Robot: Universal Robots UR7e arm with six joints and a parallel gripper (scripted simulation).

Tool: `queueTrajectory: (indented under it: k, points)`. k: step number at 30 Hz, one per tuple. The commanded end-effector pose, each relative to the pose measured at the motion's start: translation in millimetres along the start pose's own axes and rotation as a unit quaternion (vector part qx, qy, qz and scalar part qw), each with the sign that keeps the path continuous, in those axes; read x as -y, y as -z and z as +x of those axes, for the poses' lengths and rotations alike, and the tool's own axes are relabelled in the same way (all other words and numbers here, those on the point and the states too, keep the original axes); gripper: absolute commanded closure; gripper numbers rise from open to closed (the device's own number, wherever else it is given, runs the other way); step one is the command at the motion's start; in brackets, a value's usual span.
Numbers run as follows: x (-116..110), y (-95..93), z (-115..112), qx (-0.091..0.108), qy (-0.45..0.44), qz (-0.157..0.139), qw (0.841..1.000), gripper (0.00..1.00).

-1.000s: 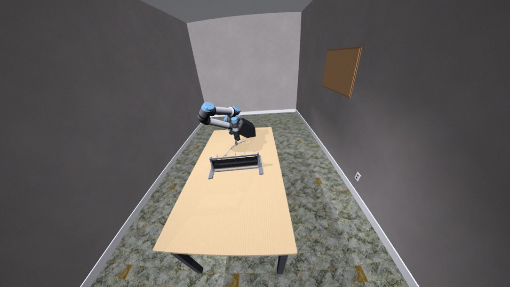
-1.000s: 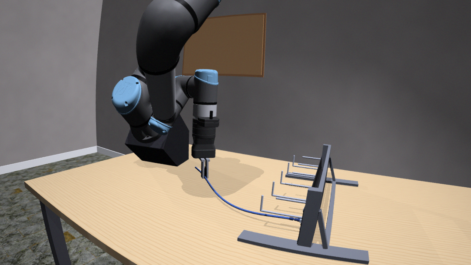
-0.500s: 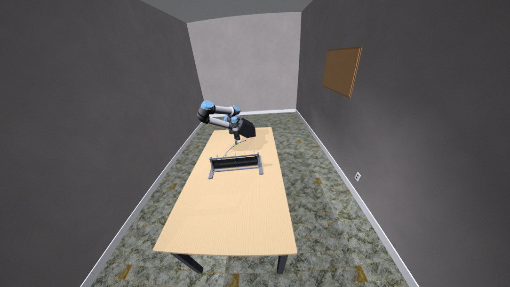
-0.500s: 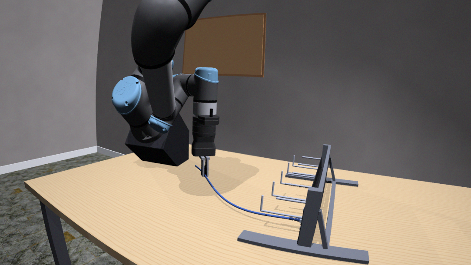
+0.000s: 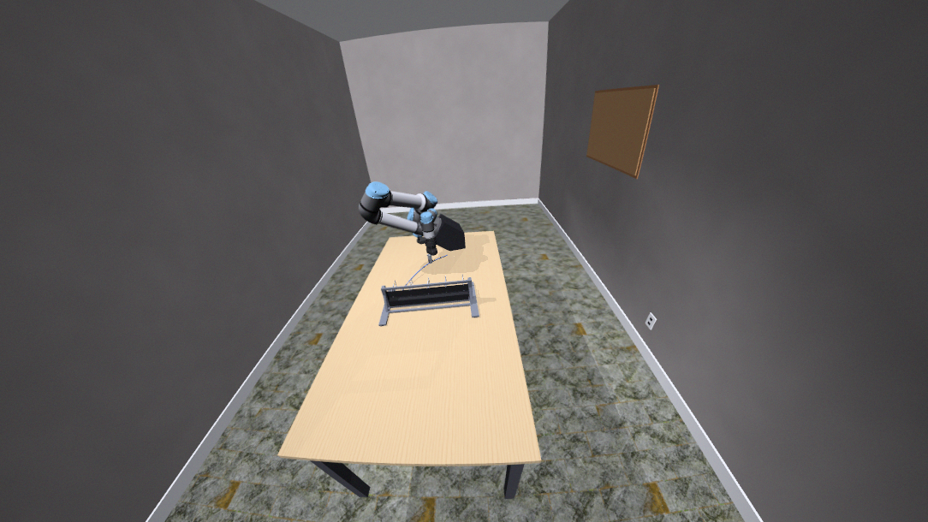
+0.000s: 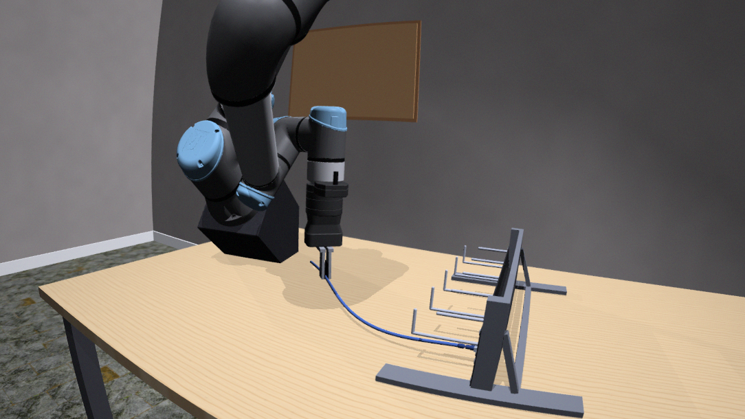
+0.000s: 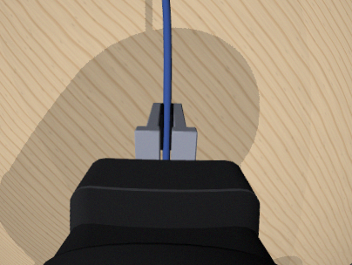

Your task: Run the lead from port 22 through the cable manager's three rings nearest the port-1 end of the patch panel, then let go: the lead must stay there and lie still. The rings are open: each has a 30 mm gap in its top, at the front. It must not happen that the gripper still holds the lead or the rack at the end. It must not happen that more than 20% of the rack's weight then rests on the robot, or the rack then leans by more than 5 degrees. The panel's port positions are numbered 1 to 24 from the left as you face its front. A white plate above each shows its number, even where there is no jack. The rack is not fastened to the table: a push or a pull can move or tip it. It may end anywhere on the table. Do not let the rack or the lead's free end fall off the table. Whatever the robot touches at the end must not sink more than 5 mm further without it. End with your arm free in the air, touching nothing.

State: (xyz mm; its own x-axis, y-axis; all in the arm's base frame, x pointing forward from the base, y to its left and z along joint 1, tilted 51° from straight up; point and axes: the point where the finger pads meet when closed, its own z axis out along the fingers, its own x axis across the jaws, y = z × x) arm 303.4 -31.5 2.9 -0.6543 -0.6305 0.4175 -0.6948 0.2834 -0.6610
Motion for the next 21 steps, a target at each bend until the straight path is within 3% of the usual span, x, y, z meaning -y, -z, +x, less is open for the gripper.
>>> queueTrajectory:
  k: [1,16,21]
  points:
    - [1,0.9,-4,0.0,-0.004,0.0,1.0,1.0]
    - [8,15.4,-38,0.0,-0.047,0.001,0.999,1.0]
    - [14,26.3,-68,0.001,-0.082,0.0,0.997,1.0]
